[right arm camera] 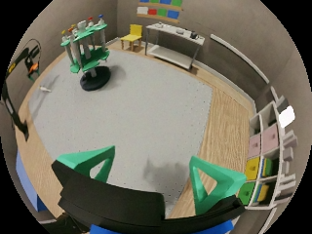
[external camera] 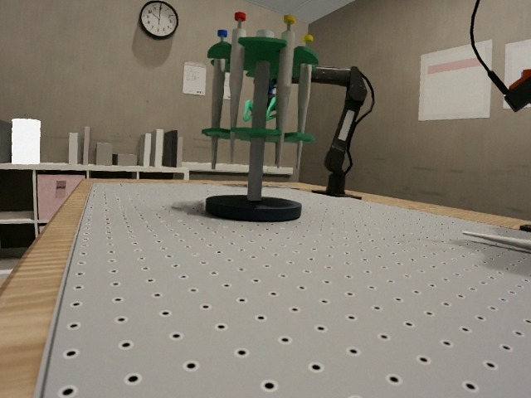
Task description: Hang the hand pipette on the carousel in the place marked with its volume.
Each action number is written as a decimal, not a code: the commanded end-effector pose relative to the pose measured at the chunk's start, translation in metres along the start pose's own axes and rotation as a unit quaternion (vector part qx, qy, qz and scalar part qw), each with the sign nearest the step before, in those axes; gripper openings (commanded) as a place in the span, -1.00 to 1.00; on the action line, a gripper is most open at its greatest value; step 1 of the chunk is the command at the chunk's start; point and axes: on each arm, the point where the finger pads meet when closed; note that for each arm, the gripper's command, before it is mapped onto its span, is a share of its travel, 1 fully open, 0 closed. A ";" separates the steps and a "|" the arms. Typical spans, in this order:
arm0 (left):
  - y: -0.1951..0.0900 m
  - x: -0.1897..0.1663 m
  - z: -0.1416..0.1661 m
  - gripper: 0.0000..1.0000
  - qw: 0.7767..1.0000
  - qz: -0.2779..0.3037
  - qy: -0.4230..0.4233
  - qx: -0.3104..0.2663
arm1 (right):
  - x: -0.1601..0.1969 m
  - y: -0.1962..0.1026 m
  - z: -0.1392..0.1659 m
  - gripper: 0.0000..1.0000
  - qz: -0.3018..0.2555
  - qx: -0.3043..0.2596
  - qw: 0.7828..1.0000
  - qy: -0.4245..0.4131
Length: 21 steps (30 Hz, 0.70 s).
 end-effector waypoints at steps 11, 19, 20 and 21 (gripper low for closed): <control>-0.010 0.003 0.000 0.09 1.000 -0.013 0.000 0.000 | -0.003 -0.001 -0.005 1.00 -0.003 -0.011 1.000 -0.004; -0.069 -0.017 0.030 1.00 0.986 -0.087 -0.121 -0.070 | -0.003 -0.001 -0.005 1.00 -0.003 -0.011 1.000 -0.004; -0.075 -0.019 0.033 1.00 0.983 -0.094 -0.134 -0.078 | -0.003 -0.001 -0.005 1.00 -0.003 -0.011 1.000 -0.004; -0.081 -0.022 0.036 1.00 0.980 -0.101 -0.148 -0.087 | -0.003 -0.001 -0.005 1.00 -0.003 -0.011 1.000 -0.004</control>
Point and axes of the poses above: on each arm, the point where the finger pads meet when closed, its own y axis out along the fingers, its own x axis across the jaws, z = x × y, and after that the axes turned 10 degrees about y, right-handed
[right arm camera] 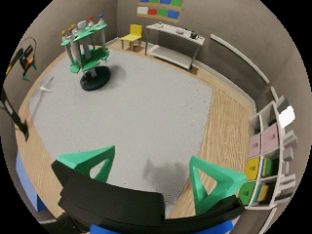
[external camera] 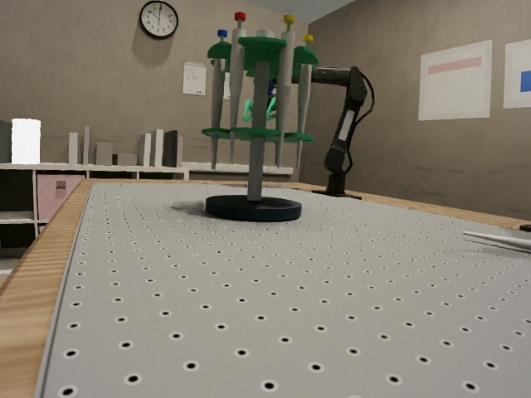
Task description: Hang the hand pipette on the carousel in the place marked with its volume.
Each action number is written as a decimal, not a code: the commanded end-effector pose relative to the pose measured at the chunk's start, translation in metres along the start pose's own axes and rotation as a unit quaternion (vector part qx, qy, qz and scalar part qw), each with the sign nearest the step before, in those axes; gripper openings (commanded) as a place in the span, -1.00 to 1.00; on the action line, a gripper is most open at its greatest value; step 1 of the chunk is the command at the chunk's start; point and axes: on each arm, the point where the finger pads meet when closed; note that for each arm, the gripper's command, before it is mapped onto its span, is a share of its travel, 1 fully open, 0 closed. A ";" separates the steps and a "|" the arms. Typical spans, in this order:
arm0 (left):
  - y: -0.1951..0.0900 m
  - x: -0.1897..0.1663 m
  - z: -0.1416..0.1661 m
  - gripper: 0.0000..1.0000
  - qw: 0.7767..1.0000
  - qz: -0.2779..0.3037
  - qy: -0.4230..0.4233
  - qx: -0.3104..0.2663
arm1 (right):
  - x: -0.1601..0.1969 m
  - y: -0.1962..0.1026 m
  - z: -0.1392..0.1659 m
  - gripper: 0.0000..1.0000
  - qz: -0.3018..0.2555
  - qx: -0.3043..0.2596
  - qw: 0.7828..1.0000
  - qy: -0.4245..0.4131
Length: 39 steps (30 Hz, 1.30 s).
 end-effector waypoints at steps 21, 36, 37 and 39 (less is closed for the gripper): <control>-0.069 -0.008 0.018 1.00 0.917 -0.160 -0.304 -0.200 | -0.003 -0.001 -0.005 1.00 -0.003 -0.011 1.000 -0.004; -0.053 -0.010 0.011 0.09 0.865 -0.175 -0.408 -0.233 | -0.003 -0.001 -0.005 1.00 -0.003 -0.011 1.000 -0.004; -0.036 -0.008 0.011 0.09 0.866 -0.145 -0.423 -0.224 | -0.003 -0.001 -0.005 1.00 -0.003 -0.011 1.000 -0.004; -0.022 -0.009 0.007 0.09 0.866 -0.118 -0.440 -0.206 | -0.003 -0.001 -0.005 1.00 -0.003 -0.011 1.000 -0.004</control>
Point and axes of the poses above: on each arm, the point where the finger pads meet when closed, its own y axis out along the fingers, its own x axis across the jaws, z = x × y, and after that the axes turned 10 degrees about y, right-handed
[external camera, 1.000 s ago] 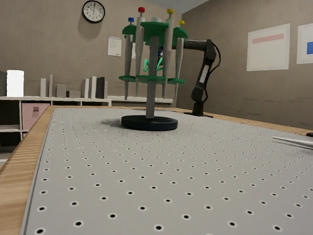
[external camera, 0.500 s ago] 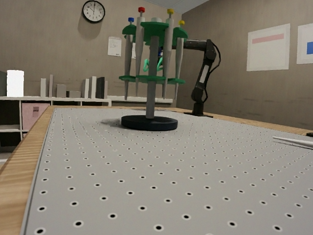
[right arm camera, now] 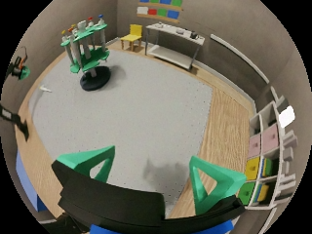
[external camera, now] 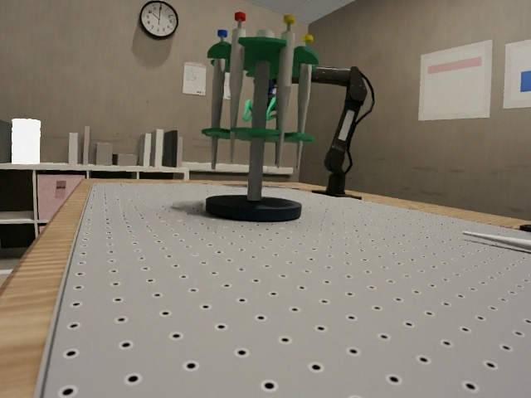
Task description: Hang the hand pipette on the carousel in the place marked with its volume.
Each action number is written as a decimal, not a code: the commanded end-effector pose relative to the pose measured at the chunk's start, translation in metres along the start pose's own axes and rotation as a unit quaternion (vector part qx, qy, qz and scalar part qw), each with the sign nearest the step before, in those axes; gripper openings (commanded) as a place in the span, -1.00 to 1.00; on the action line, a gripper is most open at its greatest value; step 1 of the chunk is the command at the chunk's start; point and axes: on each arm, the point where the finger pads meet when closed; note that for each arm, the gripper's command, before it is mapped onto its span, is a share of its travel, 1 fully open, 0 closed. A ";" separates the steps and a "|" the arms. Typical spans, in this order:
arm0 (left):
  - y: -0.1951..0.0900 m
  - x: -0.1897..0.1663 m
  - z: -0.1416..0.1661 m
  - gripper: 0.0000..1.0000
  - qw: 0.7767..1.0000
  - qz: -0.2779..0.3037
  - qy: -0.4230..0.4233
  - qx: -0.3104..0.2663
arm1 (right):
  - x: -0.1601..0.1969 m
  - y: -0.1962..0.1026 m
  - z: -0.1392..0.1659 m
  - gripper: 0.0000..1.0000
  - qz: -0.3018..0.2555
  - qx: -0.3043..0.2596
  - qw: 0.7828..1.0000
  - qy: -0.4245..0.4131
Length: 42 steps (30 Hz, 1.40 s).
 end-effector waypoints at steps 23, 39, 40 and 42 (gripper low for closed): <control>0.097 -0.027 0.005 0.09 0.930 -0.035 -0.208 0.301 | -0.003 -0.001 -0.005 1.00 -0.003 -0.011 1.000 -0.004; 0.087 -0.024 0.000 0.09 0.896 -0.091 -0.307 0.308 | -0.003 -0.001 -0.005 1.00 -0.003 -0.011 1.000 -0.004; 0.087 -0.024 0.000 0.09 0.890 -0.097 -0.324 0.306 | -0.003 -0.001 -0.005 1.00 -0.003 -0.011 1.000 -0.004; 0.087 -0.024 -0.001 0.09 0.878 -0.109 -0.356 0.300 | -0.003 -0.001 -0.005 1.00 -0.003 -0.011 1.000 -0.004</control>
Point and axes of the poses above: on each arm, the point where the finger pads meet when closed, its own y axis out along the fingers, its own x axis across the jaws, z = x × y, and after that the axes turned 10 degrees about y, right-handed
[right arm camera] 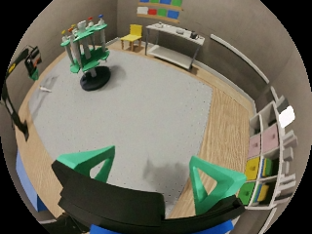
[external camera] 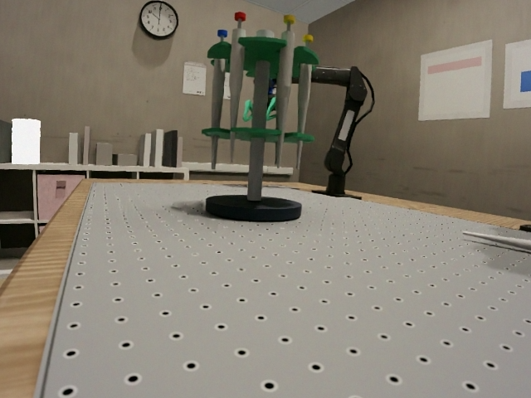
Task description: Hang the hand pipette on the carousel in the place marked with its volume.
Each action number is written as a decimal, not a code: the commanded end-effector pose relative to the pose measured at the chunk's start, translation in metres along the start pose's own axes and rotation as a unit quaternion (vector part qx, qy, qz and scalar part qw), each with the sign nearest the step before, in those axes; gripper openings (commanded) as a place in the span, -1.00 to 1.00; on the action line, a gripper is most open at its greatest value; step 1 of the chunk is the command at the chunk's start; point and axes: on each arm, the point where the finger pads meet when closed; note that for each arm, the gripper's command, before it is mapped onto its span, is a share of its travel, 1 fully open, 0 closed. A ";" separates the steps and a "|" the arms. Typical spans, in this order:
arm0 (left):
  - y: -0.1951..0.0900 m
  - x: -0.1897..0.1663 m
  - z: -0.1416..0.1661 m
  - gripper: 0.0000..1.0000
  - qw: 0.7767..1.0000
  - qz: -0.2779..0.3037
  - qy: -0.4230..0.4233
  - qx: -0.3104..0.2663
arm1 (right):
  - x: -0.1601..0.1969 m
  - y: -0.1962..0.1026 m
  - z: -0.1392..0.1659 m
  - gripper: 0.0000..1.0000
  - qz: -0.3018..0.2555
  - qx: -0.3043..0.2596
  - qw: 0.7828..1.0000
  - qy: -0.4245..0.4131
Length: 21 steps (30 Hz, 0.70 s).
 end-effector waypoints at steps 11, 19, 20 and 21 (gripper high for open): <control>-0.021 0.002 -0.007 0.09 0.979 -0.002 -0.200 -0.035 | -0.003 -0.001 -0.005 1.00 -0.003 -0.011 1.000 -0.004; -0.021 0.002 -0.007 0.09 0.940 0.003 -0.341 -0.035 | -0.003 -0.001 -0.005 1.00 -0.003 -0.011 1.000 -0.004; -0.021 0.002 -0.007 0.09 0.933 0.004 -0.358 -0.035 | -0.003 -0.001 -0.005 1.00 -0.003 -0.011 1.000 -0.004; -0.021 0.002 -0.007 0.09 0.926 0.004 -0.375 -0.034 | -0.003 -0.001 -0.005 1.00 -0.003 -0.011 1.000 -0.004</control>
Point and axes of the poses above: on each arm, the point where the finger pads meet when closed, its own y axis out along the fingers, its own x axis across the jaws, z = x × y, and after that the axes turned 10 degrees about y, right-handed
